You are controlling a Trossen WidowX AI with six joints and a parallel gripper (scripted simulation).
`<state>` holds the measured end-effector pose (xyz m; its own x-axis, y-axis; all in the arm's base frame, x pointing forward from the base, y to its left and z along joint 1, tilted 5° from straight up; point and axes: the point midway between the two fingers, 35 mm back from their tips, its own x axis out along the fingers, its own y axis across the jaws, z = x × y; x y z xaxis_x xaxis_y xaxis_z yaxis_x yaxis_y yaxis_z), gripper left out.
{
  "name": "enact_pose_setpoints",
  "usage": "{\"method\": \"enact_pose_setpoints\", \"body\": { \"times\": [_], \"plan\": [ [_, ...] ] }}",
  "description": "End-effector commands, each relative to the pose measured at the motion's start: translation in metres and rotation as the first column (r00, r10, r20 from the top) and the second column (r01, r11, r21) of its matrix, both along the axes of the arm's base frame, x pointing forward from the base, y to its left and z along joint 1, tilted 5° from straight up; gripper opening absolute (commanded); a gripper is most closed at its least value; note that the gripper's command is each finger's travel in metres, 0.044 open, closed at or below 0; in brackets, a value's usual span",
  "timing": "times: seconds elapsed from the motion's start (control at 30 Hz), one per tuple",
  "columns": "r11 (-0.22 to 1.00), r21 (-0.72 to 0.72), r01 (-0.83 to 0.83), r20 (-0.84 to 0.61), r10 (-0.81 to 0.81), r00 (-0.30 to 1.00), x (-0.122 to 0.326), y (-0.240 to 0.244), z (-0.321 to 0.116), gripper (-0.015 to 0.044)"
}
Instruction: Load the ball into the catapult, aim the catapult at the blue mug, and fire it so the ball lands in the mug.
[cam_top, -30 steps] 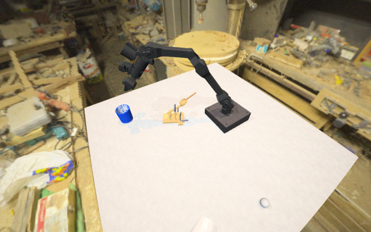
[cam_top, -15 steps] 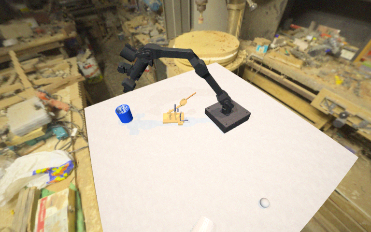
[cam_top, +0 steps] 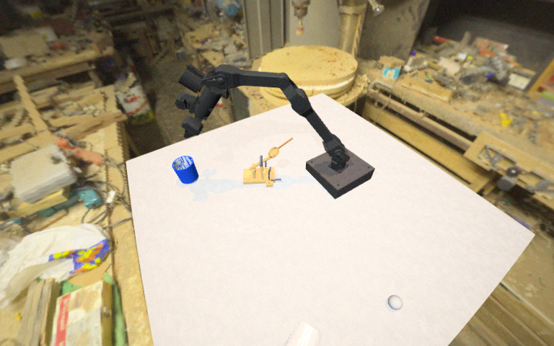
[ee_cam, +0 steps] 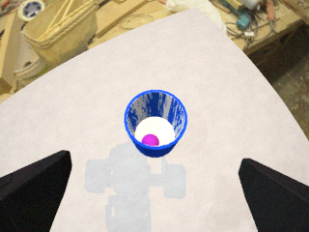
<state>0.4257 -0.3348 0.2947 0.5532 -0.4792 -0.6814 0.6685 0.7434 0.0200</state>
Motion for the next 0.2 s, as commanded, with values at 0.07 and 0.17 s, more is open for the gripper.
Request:
{"method": "enact_pose_setpoints", "body": {
  "times": [0.07, 0.17],
  "plan": [
    [1.0, 0.0, 0.0, 0.0, 0.0, 1.0, 0.0, 0.0, 0.0001, 0.044],
    [1.0, 0.0, 0.0, 0.0, 0.0, 1.0, 0.0, 0.0, 0.0001, 0.044]
  ]
}}
